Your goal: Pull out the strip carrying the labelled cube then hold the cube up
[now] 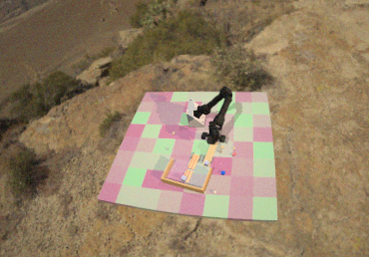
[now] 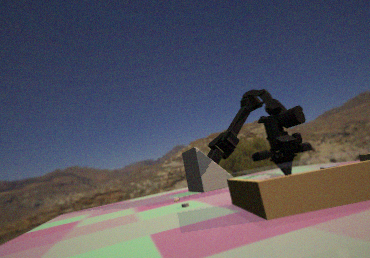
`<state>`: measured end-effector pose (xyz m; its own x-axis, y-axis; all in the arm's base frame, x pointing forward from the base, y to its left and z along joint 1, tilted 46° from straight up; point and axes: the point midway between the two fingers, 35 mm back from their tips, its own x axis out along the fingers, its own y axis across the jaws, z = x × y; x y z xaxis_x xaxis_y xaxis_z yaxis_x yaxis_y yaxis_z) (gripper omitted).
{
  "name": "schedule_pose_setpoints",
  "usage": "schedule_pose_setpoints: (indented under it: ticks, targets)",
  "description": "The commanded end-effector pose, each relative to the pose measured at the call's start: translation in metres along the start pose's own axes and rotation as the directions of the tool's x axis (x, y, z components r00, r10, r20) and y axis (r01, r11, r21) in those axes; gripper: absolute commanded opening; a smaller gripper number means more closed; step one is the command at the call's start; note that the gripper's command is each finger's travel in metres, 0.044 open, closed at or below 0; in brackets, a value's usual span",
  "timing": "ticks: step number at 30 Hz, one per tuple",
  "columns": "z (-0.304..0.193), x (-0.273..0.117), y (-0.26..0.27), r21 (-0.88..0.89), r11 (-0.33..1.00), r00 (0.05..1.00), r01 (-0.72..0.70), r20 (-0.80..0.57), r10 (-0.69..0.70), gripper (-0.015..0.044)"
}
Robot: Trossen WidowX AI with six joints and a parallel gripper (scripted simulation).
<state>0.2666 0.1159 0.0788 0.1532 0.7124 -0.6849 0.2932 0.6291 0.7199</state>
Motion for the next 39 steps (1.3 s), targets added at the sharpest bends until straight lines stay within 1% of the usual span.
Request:
schedule_pose_setpoints:
  ticks: [1, 5, 10, 11, 14, 15, 27, 39]
  targets:
    - [0.001, -0.006, 0.000, 0.001, 1.000, 1.000, 0.004, -0.005, -0.004, 0.0000]
    - [0.003, -0.040, 0.000, 0.007, 1.000, 0.999, 0.010, -0.030, -0.010, 0.0000]
    - [0.003, -0.041, 0.000, 0.007, 1.000, 0.999, 0.010, -0.031, -0.010, 0.0000]
    - [0.005, -0.041, 0.000, 0.021, 1.000, 0.999, 0.011, -0.031, -0.010, 0.0026]
    - [0.022, -0.040, 0.000, 0.163, 0.987, 0.999, 0.015, -0.031, -0.010, 0.0105]
    - [0.027, -0.041, 0.001, 0.174, 0.985, 0.999, 0.015, -0.030, -0.010, 0.0131]
    - [0.069, -0.045, 0.001, 0.176, 0.984, 1.000, 0.015, -0.029, -0.010, 0.0440]
    - [0.114, -0.050, 0.002, 0.174, 0.985, 1.000, 0.015, -0.027, -0.011, 0.0440]
